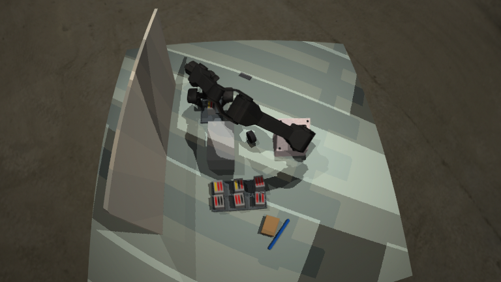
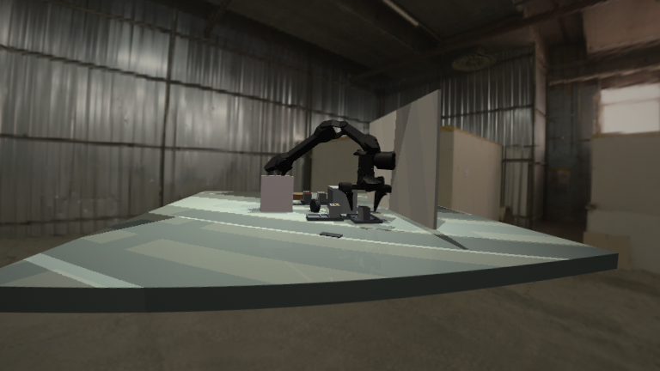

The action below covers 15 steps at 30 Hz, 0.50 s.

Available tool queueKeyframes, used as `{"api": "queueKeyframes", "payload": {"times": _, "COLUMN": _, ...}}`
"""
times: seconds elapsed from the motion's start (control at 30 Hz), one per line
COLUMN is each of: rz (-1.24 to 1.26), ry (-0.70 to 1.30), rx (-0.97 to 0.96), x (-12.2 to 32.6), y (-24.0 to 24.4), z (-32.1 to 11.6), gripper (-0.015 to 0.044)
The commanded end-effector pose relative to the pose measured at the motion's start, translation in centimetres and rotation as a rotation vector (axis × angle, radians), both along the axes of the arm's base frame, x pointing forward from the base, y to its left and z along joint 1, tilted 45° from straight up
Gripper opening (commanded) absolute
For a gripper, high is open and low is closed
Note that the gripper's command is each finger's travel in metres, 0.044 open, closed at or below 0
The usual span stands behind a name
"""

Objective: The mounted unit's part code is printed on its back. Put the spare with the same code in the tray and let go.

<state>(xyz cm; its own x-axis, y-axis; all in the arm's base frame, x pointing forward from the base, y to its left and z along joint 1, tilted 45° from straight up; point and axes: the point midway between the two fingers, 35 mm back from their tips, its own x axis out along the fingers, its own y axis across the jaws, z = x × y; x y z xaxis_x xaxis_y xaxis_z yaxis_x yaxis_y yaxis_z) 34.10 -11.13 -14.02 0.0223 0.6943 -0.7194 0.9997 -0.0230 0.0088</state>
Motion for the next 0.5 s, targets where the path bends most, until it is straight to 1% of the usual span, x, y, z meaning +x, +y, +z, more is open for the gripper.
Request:
{"api": "queueKeyframes", "payload": {"times": 0.0, "rz": -0.01, "ry": -0.013, "rx": -0.015, "x": 0.2, "y": -4.1, "z": 3.6, "gripper": 0.044}}
{"api": "queueKeyframes", "payload": {"times": 0.07, "rz": -0.011, "ry": -0.012, "rx": -0.014, "x": -0.2, "y": -6.2, "z": 6.0, "gripper": 0.044}}
{"api": "queueKeyframes", "payload": {"times": 0.13, "rz": -0.011, "ry": -0.012, "rx": -0.013, "x": -0.4, "y": -7.0, "z": 7.0, "gripper": 0.044}}
{"api": "queueKeyframes", "payload": {"times": 0.47, "rz": -0.027, "ry": -0.025, "rx": -0.02, "x": -0.1, "y": -7.1, "z": 6.8, "gripper": 0.044}}
